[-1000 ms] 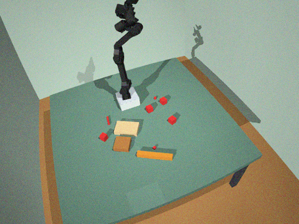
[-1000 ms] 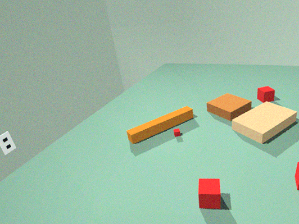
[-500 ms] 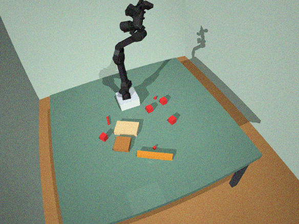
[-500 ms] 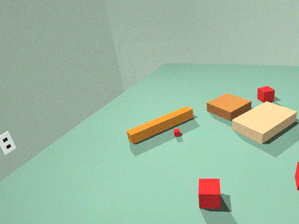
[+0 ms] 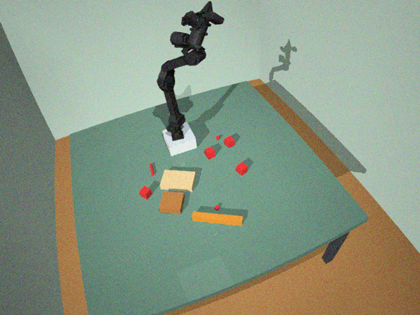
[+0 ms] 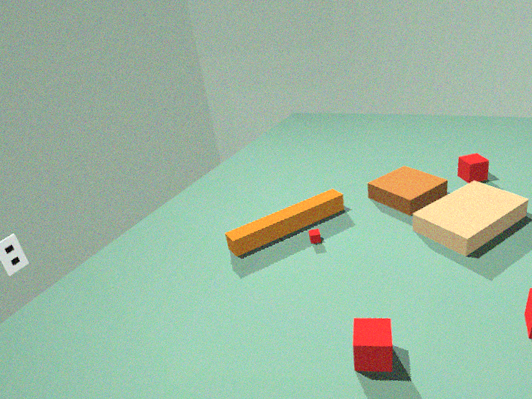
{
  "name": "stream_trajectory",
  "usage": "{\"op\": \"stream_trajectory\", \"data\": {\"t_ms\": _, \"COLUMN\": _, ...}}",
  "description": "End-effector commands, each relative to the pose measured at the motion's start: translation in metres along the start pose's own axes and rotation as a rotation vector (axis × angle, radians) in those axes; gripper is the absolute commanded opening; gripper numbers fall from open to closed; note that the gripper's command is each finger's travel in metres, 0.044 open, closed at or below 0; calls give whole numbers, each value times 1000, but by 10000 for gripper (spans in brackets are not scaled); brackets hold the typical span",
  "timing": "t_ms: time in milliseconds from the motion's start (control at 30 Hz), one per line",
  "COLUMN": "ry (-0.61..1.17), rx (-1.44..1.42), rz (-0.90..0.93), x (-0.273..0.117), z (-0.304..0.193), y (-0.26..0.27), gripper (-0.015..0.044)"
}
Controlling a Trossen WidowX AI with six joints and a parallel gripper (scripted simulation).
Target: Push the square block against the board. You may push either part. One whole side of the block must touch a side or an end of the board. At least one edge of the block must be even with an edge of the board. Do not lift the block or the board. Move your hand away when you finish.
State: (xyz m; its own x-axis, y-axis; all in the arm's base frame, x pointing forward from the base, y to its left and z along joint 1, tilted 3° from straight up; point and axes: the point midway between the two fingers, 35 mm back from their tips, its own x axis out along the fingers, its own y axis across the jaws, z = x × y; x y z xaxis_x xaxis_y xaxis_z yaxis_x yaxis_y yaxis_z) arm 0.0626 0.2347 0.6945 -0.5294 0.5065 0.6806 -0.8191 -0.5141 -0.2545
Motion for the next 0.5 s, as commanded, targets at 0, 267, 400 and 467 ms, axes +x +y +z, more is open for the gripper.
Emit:
{"op": "stream_trajectory", "data": {"t_ms": 0, "ry": 6, "rx": 55, "rz": -106, "x": -13, "z": -6, "y": -28, "gripper": 0}}
{"op": "stream_trajectory", "data": {"t_ms": 267, "ry": 21, "rx": 108, "rz": -303, "x": -48, "z": -13, "y": -76, "gripper": 0}}
{"op": "stream_trajectory", "data": {"t_ms": 400, "ry": 26, "rx": 125, "rz": -397, "x": -67, "z": -14, "y": -97, "gripper": 0}}
{"op": "stream_trajectory", "data": {"t_ms": 467, "ry": 23, "rx": 143, "rz": -450, "x": -79, "z": -15, "y": -108, "gripper": 0}}
